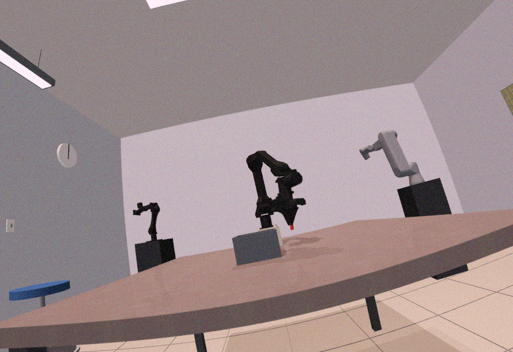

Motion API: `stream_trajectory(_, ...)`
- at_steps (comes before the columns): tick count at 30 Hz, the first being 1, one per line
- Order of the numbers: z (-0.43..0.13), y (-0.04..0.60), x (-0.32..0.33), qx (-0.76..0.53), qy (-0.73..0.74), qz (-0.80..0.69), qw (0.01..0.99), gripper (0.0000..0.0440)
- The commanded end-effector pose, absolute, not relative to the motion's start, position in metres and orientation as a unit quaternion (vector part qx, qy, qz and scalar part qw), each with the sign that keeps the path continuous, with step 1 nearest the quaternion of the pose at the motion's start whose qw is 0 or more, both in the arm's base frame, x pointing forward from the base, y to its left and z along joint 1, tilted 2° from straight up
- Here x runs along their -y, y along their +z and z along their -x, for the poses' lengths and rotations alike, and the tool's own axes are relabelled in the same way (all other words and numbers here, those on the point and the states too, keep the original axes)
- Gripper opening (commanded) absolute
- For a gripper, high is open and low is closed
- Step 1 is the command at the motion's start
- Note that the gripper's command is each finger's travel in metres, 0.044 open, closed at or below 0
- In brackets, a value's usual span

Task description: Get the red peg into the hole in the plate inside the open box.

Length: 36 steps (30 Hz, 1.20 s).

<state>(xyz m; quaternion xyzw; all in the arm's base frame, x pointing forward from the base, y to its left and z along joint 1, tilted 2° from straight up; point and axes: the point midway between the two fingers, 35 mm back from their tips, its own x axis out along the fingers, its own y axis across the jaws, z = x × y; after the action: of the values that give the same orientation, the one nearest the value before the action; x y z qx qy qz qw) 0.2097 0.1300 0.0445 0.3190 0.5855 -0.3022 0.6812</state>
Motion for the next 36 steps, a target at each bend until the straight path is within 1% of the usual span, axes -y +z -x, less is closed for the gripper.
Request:
stream_trajectory(1, -0.224, 0.065, -0.126, -0.571, -0.291, -0.318, 0.699, 0.0000)
stream_trajectory(8, -0.247, 0.089, -0.113, -0.553, -0.287, -0.317, 0.715, 0.0000)
stream_trajectory(14, -0.266, 0.097, -0.094, -0.541, -0.297, -0.322, 0.718, 0.0000)
stream_trajectory(36, -0.320, 0.092, -0.023, -0.505, -0.337, -0.362, 0.707, 0.0001)
